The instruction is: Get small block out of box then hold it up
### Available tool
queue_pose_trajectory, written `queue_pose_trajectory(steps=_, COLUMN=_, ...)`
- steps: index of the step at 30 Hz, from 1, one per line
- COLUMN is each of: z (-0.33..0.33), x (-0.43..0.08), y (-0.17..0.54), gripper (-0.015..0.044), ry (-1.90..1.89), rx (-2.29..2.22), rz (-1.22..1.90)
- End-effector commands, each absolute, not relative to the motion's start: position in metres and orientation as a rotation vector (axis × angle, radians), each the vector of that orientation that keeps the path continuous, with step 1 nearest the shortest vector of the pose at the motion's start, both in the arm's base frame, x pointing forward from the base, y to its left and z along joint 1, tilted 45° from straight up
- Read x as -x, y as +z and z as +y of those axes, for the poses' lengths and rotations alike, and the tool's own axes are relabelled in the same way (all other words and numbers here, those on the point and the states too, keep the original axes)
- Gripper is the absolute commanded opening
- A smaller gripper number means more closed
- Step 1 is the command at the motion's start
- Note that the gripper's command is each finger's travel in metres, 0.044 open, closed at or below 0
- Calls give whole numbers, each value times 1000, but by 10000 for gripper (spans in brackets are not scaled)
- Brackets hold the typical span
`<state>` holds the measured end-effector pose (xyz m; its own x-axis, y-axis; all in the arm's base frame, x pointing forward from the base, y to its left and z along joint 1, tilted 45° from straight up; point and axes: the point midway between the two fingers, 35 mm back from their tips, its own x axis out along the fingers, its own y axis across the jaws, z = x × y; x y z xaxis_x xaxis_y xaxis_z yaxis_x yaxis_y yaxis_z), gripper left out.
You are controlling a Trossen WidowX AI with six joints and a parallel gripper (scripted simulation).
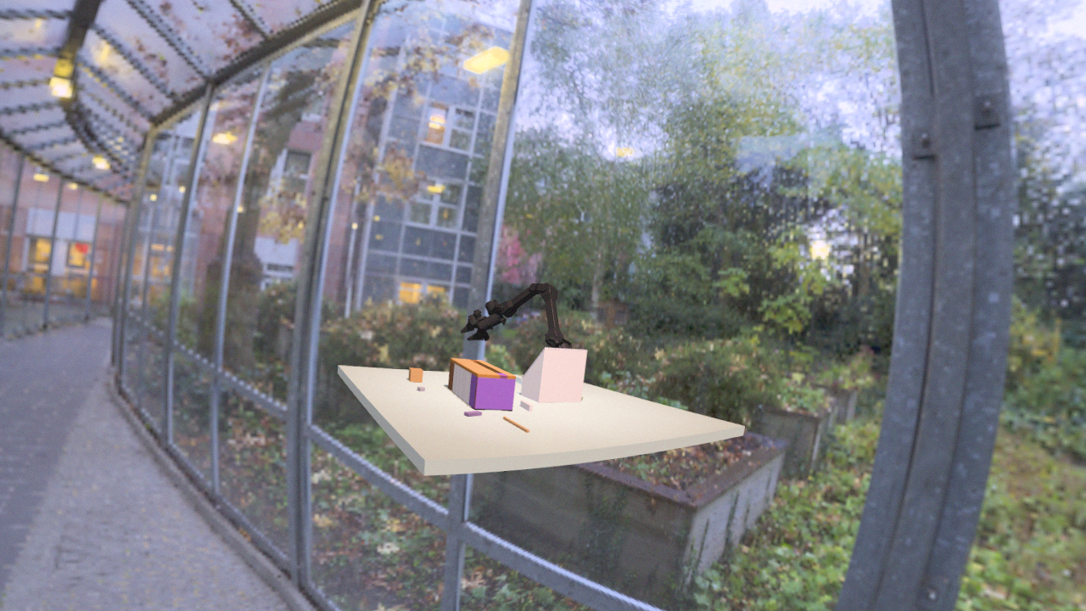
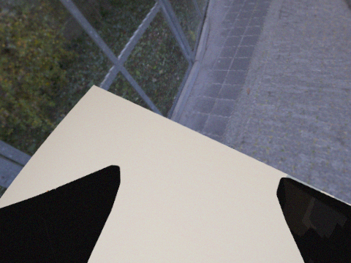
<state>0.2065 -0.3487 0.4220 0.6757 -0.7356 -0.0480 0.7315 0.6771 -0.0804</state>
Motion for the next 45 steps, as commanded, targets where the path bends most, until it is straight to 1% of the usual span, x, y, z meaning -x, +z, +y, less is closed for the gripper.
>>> queue_pose_trajectory(steps=1, z=-349, x=-209, y=420, gripper=400, ry=-823, rx=52, rz=84)
queue_pose_trajectory(steps=6, z=-339, x=-263, y=370, gripper=400, ry=-754, rx=-26, rz=240)
queue_pose_trajectory(steps=11, z=-309, x=-318, y=313, gripper=400, ry=-668, rx=-64, rz=441)
queue_pose_trajectory(steps=18, z=-242, x=-376, y=236, gripper=400, ry=-537, rx=-20, rz=742)
queue_pose_trajectory(steps=24, z=-170, x=-402, y=177, gripper=400, ry=-417, rx=113, rz=996)
queue_pose_trajectory(steps=29, z=-113, x=-406, y=139, gripper=400, ry=-323, rx=275, rz=1177)
queue_pose_trajectory(steps=33, z=-83, x=-392, y=102, gripper=400, ry=-265, rx=464, rz=1356)
queue_pose_trajectory(steps=40, z=-23, x=-352, y=33, gripper=400, ry=-9, rx=1086, rz=1750)
queue_pose_trajectory(steps=45, z=12, x=-326, y=1, gripper=400, ry=245, rx=1663, rz=1954)
